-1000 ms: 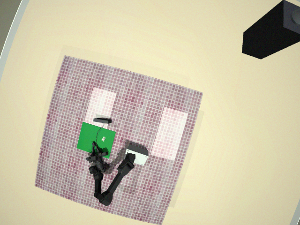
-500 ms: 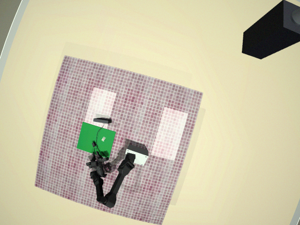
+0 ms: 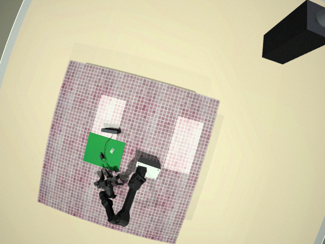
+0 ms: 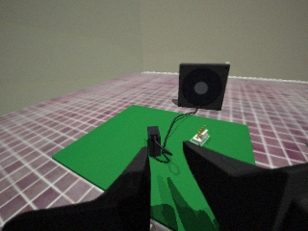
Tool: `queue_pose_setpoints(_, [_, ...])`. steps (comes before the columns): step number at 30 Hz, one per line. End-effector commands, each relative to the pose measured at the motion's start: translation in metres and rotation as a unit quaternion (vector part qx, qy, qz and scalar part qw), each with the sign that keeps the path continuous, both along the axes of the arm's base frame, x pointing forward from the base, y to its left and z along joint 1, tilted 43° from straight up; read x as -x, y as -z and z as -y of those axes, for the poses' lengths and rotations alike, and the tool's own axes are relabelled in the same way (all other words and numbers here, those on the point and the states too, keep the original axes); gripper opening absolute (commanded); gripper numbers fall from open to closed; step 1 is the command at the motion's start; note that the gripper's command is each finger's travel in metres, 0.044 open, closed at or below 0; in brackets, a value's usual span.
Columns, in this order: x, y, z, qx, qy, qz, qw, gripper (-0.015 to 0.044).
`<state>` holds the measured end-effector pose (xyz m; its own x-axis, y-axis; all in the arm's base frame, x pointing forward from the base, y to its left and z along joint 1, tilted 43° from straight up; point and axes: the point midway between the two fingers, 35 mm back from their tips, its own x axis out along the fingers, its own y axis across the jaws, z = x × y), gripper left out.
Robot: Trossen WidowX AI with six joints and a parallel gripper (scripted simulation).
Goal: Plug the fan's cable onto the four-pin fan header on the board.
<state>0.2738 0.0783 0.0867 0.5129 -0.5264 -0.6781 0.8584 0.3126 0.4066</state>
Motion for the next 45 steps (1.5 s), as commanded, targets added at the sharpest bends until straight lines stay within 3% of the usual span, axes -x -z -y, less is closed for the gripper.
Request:
queue_pose_setpoints(1, [0.003, -0.008, 0.001, -0.002, 0.002, 0.005, 1.0, 0.0166])
queue_pose_setpoints(12, [0.005, 0.009, 0.016, -0.033, -0.016, -0.116, 0.993, 0.044])
queue_pose_setpoints(29, [0.012, 0.025, 0.032, -0.132, -0.071, -0.265, 0.953, 0.044])
queue_pose_setpoints(45, [0.014, 0.025, 0.04, -0.257, -0.147, -0.329, 0.897, 0.044])
